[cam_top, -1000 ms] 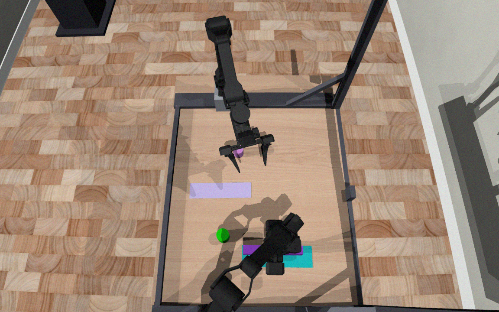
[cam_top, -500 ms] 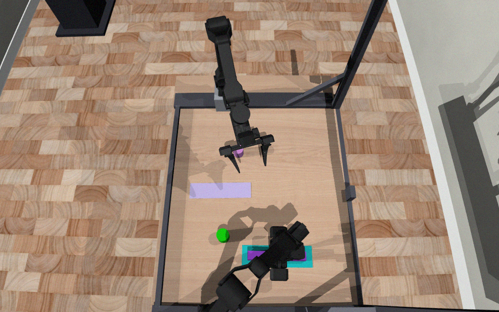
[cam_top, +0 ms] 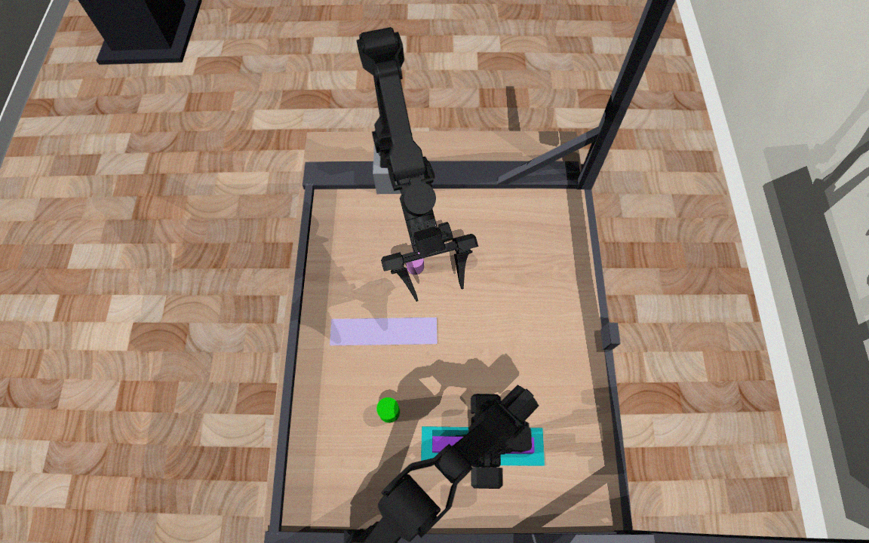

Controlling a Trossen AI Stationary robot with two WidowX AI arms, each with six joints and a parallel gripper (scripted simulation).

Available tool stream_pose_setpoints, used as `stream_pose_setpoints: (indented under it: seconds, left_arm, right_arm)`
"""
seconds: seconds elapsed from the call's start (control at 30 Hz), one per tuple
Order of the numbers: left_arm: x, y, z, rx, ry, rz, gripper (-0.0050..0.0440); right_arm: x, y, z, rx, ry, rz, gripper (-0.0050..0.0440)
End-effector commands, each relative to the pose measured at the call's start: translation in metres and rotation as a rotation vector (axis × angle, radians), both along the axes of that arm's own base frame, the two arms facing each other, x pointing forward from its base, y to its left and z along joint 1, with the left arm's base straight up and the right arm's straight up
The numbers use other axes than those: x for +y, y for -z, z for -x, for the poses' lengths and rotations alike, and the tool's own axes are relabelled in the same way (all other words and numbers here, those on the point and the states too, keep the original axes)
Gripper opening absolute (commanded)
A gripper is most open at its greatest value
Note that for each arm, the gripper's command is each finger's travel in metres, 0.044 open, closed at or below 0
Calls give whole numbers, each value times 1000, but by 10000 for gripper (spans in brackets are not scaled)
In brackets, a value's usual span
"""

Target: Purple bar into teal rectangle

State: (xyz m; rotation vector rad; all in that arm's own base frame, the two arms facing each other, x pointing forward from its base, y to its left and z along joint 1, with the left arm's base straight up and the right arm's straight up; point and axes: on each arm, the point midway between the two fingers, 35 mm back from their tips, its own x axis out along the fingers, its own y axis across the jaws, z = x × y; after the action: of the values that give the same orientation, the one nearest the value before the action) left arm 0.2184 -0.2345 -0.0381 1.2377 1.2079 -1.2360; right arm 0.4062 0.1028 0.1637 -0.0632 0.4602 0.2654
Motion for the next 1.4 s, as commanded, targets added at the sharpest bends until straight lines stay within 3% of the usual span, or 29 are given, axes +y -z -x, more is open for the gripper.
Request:
stream_pose_setpoints:
  seconds: [0.0, 0.07, 0.17, 0.23, 0.33, 0.47, 0.53, 0.67, 1.37]
  left_arm:
    - [-6, -10, -7, -28, -4, 30, 117]
    - [-6, -10, -7, -28, -4, 30, 117]
    - [-6, -10, -7, -28, -4, 30, 189]
    - [-6, -10, -7, -28, -4, 30, 202]
    - [-10, -25, -9, -42, -3, 46, 262]
    - [-9, -55, -9, -43, -3, 46, 262]
    - [-9, -55, -9, -43, -3, 46, 262]
    - [-8, -76, -9, -43, -4, 46, 262]
    - [-5, -70, -6, -28, -4, 30, 262]
  right_arm:
    - [0, -14, -3, -35, 3, -9, 440]
    - [0, -14, -3, -35, 3, -9, 440]
    - [0, -14, -3, -35, 3, -9, 440]
    - [0, -14, -3, -35, 3, -9, 440]
    - [0, -14, -3, -35, 3, -9, 440]
    - [0, -14, -3, -35, 3, -9, 440]
    - [0, -14, -3, -35, 3, -9, 440]
    - [0, -14, -3, -35, 3, -9, 440]
    - [0, -14, -3, -35, 3, -9, 440]
